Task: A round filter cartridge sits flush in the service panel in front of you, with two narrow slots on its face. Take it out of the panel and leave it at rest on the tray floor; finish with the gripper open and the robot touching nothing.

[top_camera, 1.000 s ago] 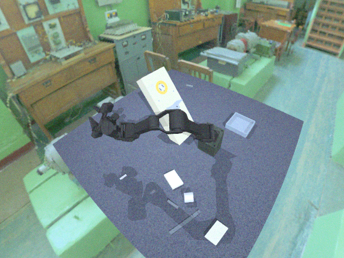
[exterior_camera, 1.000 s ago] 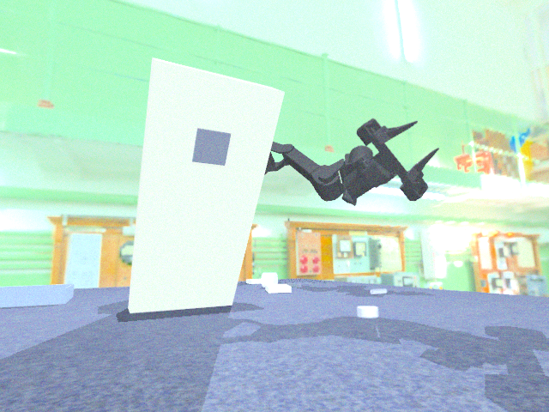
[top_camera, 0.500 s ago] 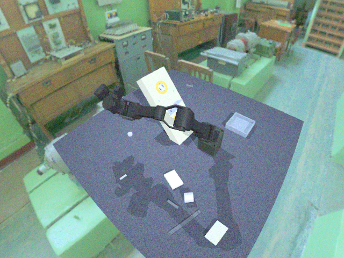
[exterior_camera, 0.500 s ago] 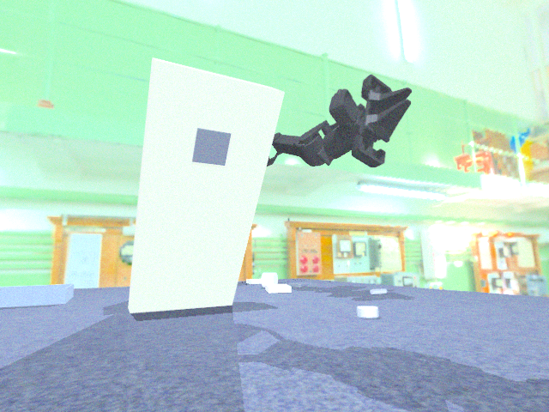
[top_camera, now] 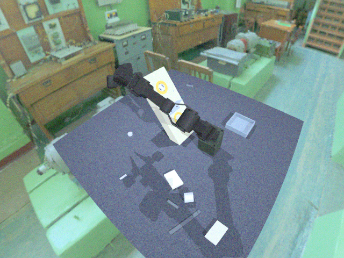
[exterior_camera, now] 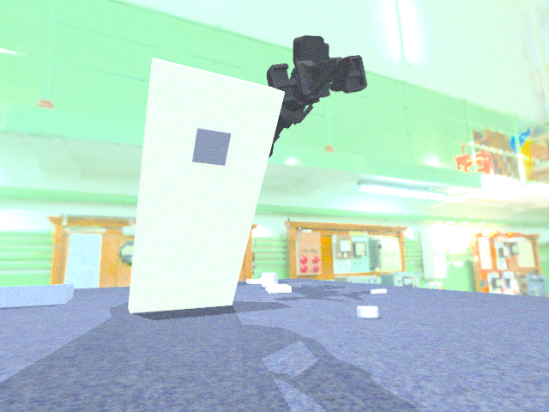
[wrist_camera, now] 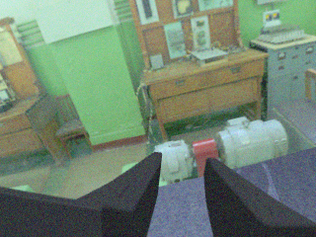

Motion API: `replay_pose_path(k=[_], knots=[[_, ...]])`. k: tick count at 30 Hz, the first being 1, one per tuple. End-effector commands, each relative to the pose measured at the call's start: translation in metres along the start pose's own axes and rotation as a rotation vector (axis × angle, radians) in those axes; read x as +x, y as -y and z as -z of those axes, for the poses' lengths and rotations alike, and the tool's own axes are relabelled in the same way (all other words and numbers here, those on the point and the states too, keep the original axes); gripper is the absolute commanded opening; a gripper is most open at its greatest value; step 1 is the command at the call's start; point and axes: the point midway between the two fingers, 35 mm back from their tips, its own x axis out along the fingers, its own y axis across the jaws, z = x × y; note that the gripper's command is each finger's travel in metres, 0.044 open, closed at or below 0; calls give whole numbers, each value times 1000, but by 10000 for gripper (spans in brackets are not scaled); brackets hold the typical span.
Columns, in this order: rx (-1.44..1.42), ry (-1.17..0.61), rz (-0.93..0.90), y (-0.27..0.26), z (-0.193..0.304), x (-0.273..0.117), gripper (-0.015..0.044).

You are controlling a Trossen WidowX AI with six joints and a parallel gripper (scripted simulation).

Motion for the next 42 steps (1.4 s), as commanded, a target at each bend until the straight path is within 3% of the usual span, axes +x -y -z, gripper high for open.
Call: replay_pose_path(k=[1,9,18,30,42], knots=[[-138,-45,47,26,-16,-11,110],[-477,-225,134,136,-31,-71,110],[-636,-433,-56,216,18,-132,110],[-650,-430,-107,223,26,-143,110],[-652,-434,-104,225,32,-127,110]])
